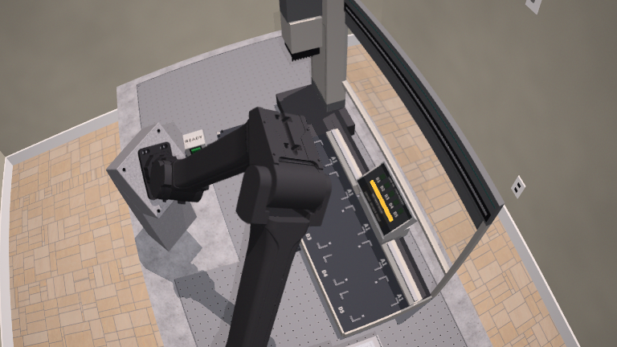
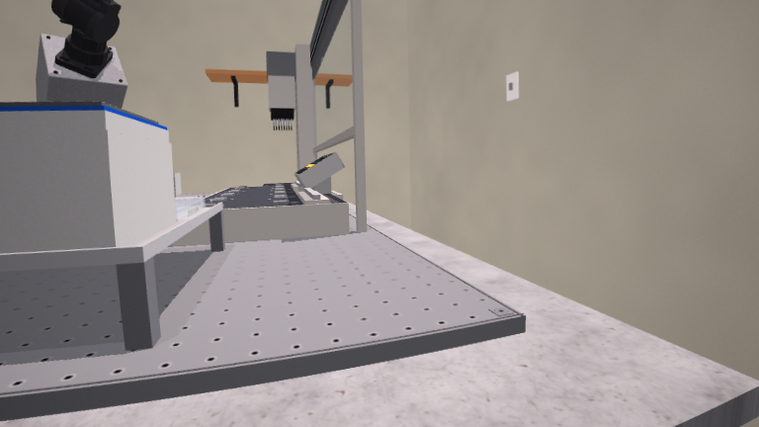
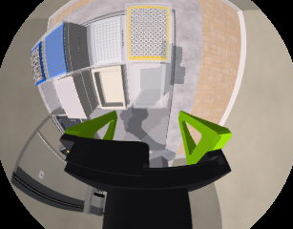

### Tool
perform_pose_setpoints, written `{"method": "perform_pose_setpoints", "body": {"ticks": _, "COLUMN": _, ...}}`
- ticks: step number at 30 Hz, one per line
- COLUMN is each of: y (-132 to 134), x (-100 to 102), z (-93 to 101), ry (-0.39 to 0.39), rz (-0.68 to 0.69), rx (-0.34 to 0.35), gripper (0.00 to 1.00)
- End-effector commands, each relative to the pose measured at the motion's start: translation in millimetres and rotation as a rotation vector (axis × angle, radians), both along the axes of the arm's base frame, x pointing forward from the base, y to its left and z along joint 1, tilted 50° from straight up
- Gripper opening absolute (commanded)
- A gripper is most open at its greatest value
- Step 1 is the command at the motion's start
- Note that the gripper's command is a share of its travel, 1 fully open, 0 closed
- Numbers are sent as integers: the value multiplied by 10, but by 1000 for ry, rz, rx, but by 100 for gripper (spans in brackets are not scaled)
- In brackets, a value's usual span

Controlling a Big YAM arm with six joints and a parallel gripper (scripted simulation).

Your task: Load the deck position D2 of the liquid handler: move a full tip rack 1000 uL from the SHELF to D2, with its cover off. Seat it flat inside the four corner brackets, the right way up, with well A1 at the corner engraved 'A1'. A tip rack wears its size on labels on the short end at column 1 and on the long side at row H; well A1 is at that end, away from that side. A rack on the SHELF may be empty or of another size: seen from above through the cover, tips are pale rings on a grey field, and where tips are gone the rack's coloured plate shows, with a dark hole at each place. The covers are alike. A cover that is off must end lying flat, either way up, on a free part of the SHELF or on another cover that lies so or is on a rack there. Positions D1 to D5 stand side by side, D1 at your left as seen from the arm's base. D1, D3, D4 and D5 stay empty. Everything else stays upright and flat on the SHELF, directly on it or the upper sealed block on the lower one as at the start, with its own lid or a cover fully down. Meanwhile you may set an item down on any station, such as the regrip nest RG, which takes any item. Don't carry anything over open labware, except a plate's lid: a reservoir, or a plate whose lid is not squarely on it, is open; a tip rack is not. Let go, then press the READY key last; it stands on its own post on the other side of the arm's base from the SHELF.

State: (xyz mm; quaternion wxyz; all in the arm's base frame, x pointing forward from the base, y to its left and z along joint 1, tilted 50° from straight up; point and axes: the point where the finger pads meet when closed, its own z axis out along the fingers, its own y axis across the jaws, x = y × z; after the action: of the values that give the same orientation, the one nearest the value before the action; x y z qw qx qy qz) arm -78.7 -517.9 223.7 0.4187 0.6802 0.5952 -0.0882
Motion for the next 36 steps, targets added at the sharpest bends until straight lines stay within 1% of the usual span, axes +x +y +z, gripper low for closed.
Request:
{"method": "perform_pose_setpoints", "body": {"ticks": 1, "y": 12, "x": 24, "z": -36, "ry": 0, "rz": 8, "rx": 7, "gripper": 100}}
{"method": "perform_pose_setpoints", "body": {"ticks": 11, "y": 12, "x": 24, "z": -36, "ry": 0, "rz": 8, "rx": 7, "gripper": 100}}
{"method": "perform_pose_setpoints", "body": {"ticks": 12, "y": 55, "x": 104, "z": 133, "ry": 0, "rz": 3, "rx": -9, "gripper": 100}}
{"method": "perform_pose_setpoints", "body": {"ticks": 20, "y": 153, "x": 419, "z": 359, "ry": -1, "rz": 3, "rx": -10, "gripper": 100}}
{"method": "perform_pose_setpoints", "body": {"ticks": 22, "y": 153, "x": 419, "z": 359, "ry": -1, "rz": 3, "rx": -10, "gripper": 100}}
{"method": "perform_pose_setpoints", "body": {"ticks": 23, "y": 131, "x": 449, "z": 253, "ry": -8, "rz": 3, "rx": 17, "gripper": 100}}
{"method": "perform_pose_setpoints", "body": {"ticks": 24, "y": 151, "x": 490, "z": 313, "ry": -7, "rz": 3, "rx": 11, "gripper": 100}}
{"method": "perform_pose_setpoints", "body": {"ticks": 25, "y": 185, "x": 535, "z": 427, "ry": -2, "rz": 3, "rx": -7, "gripper": 100}}
{"method": "perform_pose_setpoints", "body": {"ticks": 29, "y": 220, "x": 690, "z": 605, "ry": 0, "rz": 3, "rx": -20, "gripper": 100}}
{"method": "perform_pose_setpoints", "body": {"ticks": 33, "y": 211, "x": 838, "z": 881, "ry": 3, "rz": 3, "rx": -50, "gripper": 100}}
{"method": "perform_pose_setpoints", "body": {"ticks": 36, "y": 251, "x": 958, "z": 972, "ry": 2, "rz": 3, "rx": -52, "gripper": 100}}
